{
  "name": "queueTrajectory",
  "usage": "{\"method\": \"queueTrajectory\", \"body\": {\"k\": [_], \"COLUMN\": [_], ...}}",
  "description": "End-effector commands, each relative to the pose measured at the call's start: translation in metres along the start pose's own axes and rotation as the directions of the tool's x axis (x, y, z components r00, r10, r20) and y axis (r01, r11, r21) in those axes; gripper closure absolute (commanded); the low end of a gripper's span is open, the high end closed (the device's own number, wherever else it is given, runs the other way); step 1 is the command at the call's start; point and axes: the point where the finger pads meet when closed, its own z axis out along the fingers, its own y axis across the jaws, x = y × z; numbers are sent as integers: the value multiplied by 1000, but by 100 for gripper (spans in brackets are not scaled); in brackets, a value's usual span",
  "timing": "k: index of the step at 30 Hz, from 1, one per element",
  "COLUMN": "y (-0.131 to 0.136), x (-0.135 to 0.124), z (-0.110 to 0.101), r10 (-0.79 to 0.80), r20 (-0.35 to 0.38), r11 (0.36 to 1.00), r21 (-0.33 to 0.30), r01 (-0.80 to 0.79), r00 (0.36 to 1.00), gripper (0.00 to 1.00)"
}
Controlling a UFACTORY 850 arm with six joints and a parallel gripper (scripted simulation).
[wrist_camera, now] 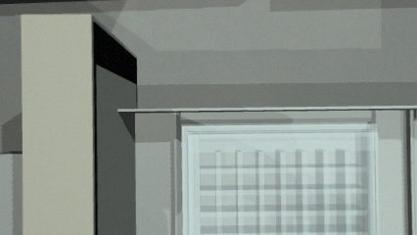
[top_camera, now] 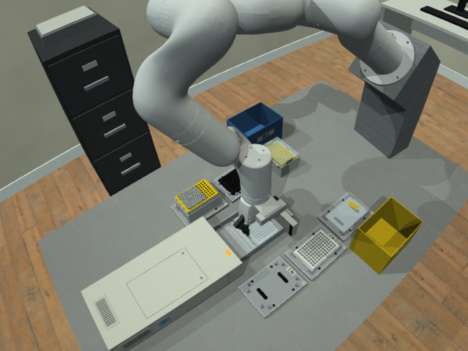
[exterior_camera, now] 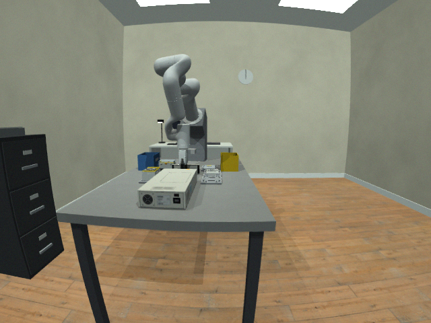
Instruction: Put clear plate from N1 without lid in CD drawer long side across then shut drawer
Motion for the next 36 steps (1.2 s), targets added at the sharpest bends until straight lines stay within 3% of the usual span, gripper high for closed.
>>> {"method": "queueTrajectory", "body": {"k": [1, 36], "y": [0, 0], "x": [0, 0], "z": [1, -4], "r10": [0, 0], "r20": [0, 0], "r11": [1000, 1000], "r21": [0, 0], "r01": [0, 0], "r00": [1000, 1000], "gripper": [0, 0]}}
